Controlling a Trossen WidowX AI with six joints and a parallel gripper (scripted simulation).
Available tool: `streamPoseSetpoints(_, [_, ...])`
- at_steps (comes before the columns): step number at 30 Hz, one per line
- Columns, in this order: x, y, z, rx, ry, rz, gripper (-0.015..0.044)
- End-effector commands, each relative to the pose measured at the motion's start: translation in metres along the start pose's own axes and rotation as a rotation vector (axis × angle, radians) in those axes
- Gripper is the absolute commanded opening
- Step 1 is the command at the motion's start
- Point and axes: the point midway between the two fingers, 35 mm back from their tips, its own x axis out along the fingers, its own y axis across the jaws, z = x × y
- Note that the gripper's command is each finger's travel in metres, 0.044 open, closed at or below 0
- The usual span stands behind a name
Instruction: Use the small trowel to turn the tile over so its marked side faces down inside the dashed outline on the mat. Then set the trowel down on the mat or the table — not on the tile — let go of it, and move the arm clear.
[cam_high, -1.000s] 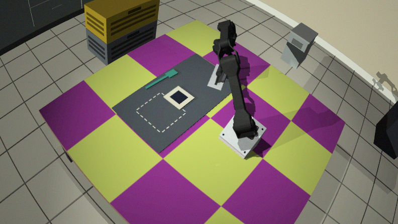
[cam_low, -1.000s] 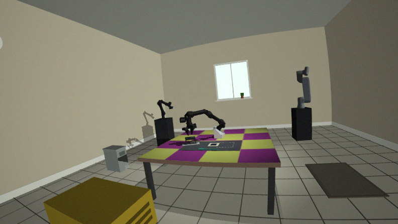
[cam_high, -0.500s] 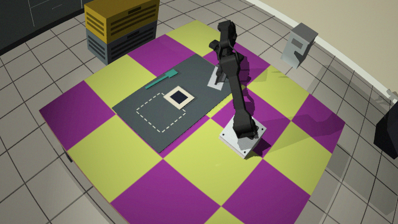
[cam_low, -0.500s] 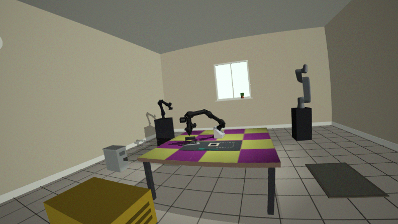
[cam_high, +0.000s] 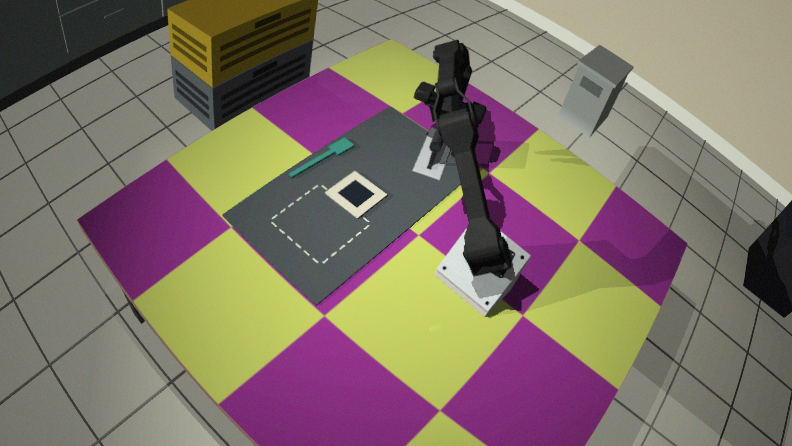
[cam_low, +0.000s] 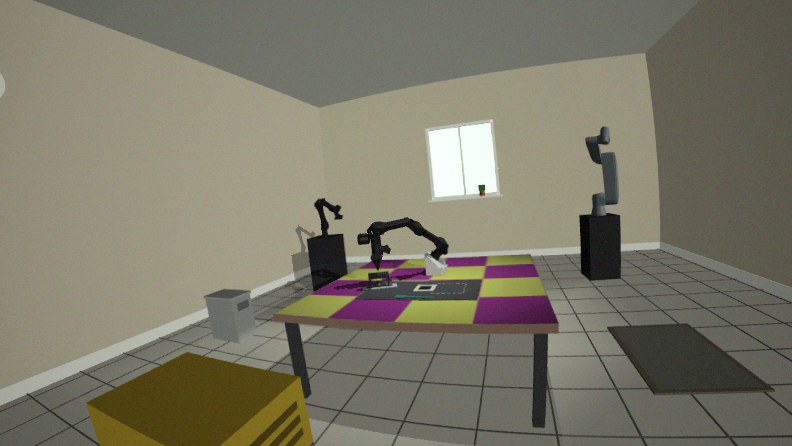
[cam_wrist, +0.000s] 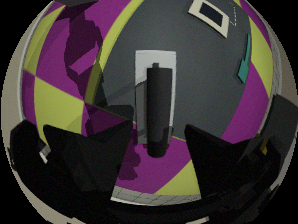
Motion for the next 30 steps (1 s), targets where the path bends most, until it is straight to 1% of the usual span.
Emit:
streamPoseSetpoints(1, [0.006, -0.001, 0.0, -0.018, -0.004, -0.001, 0.027])
streamPoseSetpoints(26, [0.044, -0.002, -0.002, -0.071, -0.013, 0.014, 0.027])
streamPoseSetpoints(30, [0.044, -0.002, -0.002, -0.071, -0.013, 0.014, 0.0165])
